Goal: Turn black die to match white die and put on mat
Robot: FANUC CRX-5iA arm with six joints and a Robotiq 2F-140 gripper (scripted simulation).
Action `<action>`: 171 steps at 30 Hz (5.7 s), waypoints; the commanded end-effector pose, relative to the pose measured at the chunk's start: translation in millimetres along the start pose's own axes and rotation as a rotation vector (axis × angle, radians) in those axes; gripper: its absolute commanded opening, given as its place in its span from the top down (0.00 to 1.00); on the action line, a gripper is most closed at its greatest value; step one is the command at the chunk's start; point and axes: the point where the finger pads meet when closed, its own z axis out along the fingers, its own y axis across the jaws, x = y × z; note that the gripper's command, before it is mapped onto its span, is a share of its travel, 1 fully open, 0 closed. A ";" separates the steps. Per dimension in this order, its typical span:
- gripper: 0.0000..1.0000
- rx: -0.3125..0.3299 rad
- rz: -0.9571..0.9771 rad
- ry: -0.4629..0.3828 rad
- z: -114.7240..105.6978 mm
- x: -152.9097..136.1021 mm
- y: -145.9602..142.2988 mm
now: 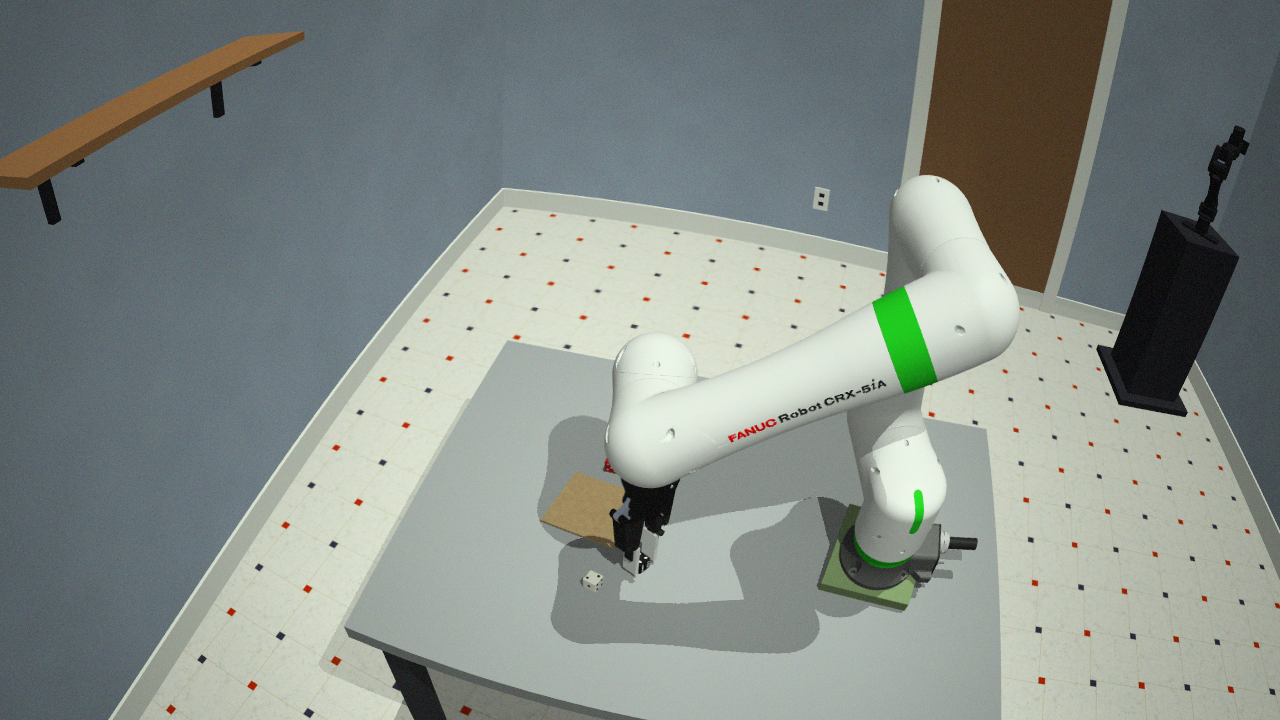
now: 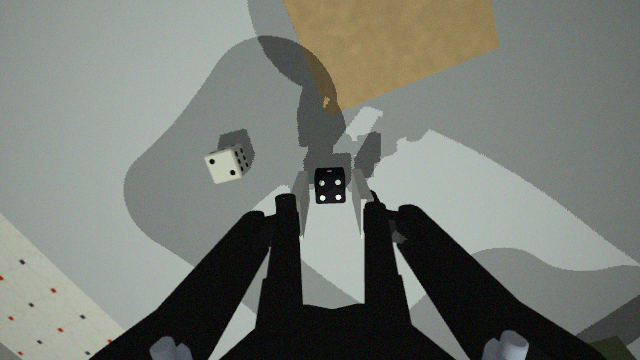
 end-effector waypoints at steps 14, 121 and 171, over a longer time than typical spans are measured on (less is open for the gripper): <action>0.75 0.000 0.000 0.000 8.9 0.2 -0.1; 0.87 0.000 0.089 0.000 -91.7 4.8 0.3; 0.87 0.000 1.684 0.002 -96.7 90.5 19.9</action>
